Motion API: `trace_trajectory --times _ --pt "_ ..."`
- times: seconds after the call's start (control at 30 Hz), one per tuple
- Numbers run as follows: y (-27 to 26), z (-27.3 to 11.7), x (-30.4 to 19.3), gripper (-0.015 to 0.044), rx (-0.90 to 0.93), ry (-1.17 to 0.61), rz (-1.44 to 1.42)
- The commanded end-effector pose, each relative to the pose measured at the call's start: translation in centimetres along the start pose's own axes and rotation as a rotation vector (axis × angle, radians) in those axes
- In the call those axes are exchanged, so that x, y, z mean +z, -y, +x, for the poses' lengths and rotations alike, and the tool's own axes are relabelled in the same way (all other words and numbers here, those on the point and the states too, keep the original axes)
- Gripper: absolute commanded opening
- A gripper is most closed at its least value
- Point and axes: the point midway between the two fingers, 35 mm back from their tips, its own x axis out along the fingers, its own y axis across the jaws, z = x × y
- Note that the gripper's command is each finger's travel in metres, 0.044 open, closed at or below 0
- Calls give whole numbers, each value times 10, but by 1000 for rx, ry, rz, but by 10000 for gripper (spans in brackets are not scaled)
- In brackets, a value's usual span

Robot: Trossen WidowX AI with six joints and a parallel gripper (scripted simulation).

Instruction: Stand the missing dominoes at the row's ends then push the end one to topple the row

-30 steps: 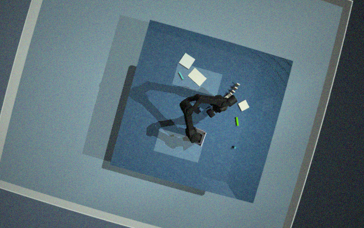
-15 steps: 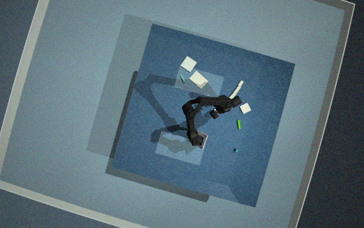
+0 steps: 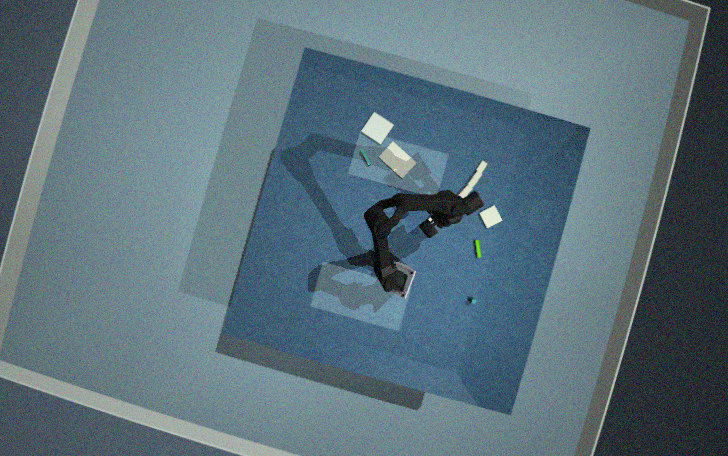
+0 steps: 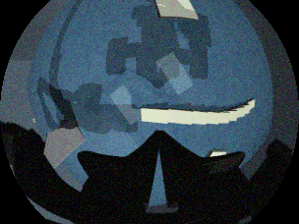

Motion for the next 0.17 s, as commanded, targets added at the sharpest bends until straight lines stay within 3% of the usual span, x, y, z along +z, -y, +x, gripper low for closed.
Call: trace_trajectory --times 0.0,0.13 --pt "0 0 -1 0 2 -3 -4" --pt "0 0 -1 0 2 -3 -4"
